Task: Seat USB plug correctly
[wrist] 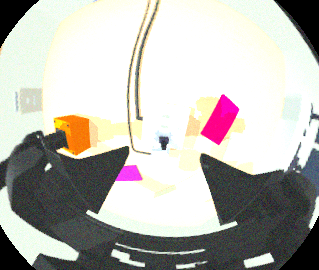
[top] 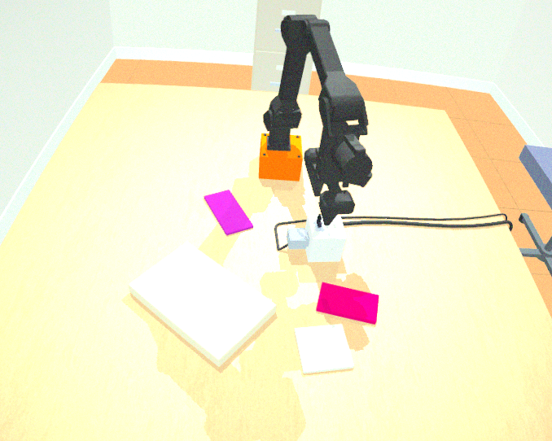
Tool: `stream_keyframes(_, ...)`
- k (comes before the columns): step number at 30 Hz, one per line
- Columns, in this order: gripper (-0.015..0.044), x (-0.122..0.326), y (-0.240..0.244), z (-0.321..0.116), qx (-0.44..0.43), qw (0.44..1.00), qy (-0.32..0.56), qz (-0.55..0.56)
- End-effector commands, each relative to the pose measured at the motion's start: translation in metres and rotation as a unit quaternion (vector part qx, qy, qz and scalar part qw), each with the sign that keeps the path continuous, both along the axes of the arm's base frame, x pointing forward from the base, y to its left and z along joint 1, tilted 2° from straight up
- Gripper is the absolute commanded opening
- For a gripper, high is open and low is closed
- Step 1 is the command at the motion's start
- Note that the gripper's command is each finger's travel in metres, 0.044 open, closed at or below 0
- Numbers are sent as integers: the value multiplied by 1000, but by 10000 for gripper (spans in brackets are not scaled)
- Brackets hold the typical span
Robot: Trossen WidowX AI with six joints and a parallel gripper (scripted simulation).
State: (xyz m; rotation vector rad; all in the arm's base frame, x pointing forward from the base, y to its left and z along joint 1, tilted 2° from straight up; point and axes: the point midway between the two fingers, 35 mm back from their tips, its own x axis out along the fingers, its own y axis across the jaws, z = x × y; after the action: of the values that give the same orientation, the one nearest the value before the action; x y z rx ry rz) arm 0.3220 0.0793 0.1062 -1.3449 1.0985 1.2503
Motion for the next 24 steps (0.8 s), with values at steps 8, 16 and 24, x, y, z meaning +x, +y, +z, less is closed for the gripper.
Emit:
stream_keyframes(8,440,0,-1,-12,-3,1000,2,1)
stream_keyframes(16,440,0,-1,-20,-3,1000,2,1)
stream_keyframes(24,361,1,0,-20,0,1000,1,0)
